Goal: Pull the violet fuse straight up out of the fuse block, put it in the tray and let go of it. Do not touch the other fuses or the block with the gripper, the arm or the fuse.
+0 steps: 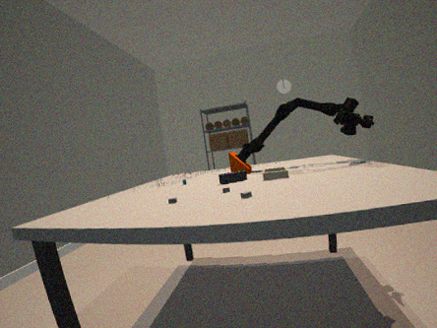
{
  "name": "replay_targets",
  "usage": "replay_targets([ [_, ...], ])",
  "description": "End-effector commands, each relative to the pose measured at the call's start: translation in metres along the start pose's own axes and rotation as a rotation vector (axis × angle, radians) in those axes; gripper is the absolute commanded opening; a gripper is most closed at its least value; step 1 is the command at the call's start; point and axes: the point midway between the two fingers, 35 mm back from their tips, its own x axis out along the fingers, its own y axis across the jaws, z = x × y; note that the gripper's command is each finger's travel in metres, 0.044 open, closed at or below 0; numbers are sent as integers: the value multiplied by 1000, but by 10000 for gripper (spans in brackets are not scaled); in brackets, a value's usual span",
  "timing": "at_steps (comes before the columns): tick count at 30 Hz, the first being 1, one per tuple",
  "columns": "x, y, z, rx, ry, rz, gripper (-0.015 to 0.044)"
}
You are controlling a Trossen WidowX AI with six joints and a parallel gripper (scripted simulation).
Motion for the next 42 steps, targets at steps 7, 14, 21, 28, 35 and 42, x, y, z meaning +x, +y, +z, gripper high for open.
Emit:
replay_targets([
  [7, 42, 33, 31, 21, -66, 64, 73],
  [14, 98, 121, 74, 29, -174, 241, 73],
  [21, 133, 215, 113, 153, -313, 428, 73],
  [28, 140, 338, 142, 382, -413, 703, 73],
  [35, 107, 452, 175, 733, -515, 1012, 73],
  [42, 39, 544, 202, 1251, -537, 1363, 73],
])
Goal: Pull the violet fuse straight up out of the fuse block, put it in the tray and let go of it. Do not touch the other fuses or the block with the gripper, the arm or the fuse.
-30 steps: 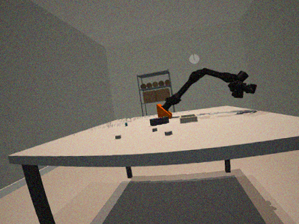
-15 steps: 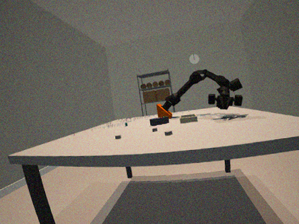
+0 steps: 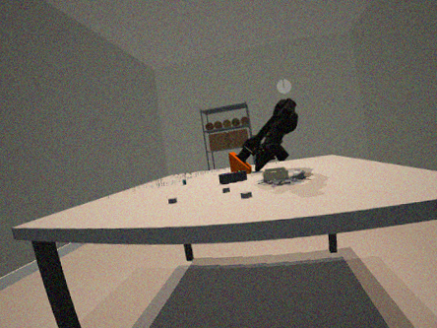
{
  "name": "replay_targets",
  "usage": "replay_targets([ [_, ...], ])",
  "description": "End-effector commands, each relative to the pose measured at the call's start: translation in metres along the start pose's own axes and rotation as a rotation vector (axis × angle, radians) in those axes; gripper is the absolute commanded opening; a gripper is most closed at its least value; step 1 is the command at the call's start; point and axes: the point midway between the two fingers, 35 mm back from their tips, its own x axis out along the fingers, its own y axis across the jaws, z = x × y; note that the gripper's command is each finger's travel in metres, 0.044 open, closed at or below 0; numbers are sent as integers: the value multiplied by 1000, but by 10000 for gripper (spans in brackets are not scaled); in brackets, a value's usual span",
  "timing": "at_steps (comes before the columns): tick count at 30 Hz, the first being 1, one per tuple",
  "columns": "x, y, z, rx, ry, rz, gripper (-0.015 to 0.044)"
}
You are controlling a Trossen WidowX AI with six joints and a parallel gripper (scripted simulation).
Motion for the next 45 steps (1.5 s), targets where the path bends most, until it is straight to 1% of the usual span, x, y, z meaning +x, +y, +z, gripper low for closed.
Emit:
replay_targets([
  [1, 21, 47, -38, 321, -115, 156, 73],
  [4, 29, 88, -64, 638, -225, 282, 73],
  [8, 30, 135, -88, 1084, -386, 432, 73],
  [10, 31, 150, -100, 1294, -468, 495, 73],
  [11, 31, 154, -104, 1352, -492, 512, 73],
  [22, 32, 156, -104, 1371, -500, 517, 73],
  [45, 49, 157, -90, 1371, -500, 517, 73],
])
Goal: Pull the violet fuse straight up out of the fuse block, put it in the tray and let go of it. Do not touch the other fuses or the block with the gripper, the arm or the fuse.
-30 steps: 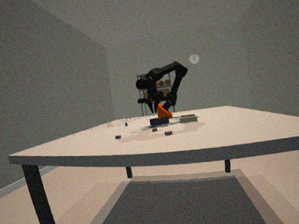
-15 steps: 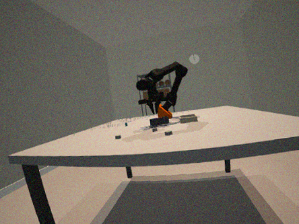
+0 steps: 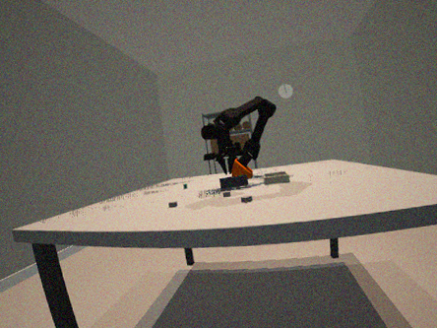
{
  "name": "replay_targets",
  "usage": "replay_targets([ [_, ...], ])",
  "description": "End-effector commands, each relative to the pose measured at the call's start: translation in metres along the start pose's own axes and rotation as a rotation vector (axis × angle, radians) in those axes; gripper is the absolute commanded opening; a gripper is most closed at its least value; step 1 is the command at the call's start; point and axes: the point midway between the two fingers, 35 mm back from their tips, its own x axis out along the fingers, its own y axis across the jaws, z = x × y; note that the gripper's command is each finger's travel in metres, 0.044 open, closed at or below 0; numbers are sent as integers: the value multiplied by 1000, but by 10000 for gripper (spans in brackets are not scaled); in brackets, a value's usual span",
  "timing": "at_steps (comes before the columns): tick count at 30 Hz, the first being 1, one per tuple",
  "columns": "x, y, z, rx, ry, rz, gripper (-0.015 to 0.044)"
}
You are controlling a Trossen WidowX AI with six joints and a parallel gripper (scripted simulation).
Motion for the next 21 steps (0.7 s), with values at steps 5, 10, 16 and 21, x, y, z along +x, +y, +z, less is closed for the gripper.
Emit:
replay_targets([
  [5, 9, 1, 0, 4, -1, 5, 73],
  [10, 11, 1, 0, 4, -2, 5, 73],
  [16, 13, 1, 0, 4, -2, 5, 73],
  [21, 17, 1, 0, 4, -2, 5, 73],
])
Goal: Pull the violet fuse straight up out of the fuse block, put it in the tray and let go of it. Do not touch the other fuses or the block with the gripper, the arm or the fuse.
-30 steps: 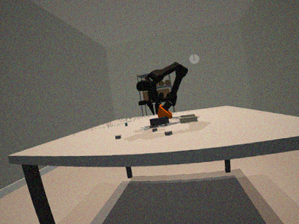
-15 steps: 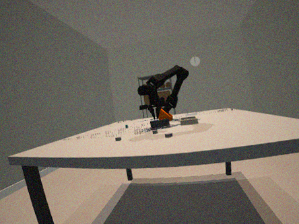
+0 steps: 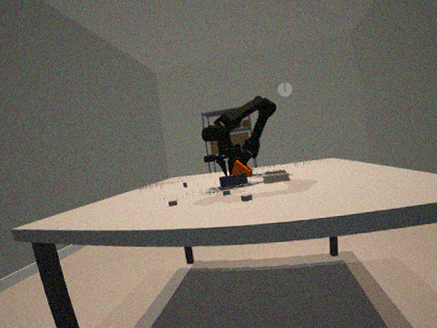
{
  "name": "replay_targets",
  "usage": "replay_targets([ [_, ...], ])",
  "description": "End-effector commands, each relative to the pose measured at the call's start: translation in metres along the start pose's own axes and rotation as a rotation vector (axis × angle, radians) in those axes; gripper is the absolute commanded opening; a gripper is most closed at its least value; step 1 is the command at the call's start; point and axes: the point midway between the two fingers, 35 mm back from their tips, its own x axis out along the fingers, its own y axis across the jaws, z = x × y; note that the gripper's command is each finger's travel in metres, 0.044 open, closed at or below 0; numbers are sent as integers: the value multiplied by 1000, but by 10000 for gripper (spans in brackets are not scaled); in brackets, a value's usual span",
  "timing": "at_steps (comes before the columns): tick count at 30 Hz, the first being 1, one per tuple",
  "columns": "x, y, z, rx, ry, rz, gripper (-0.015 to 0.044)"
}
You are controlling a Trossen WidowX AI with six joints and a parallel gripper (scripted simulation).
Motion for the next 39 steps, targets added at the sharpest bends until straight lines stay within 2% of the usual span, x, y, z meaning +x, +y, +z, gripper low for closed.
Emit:
replay_targets([
  [1, 4, 1, 0, 4, -2, 4, 73],
  [9, 7, 1, 0, 4, -2, 4, 73],
  [20, 6, 0, 0, 0, 1, 1, 0],
  [39, -1, 0, 0, 1, 1, 1, 0],
])
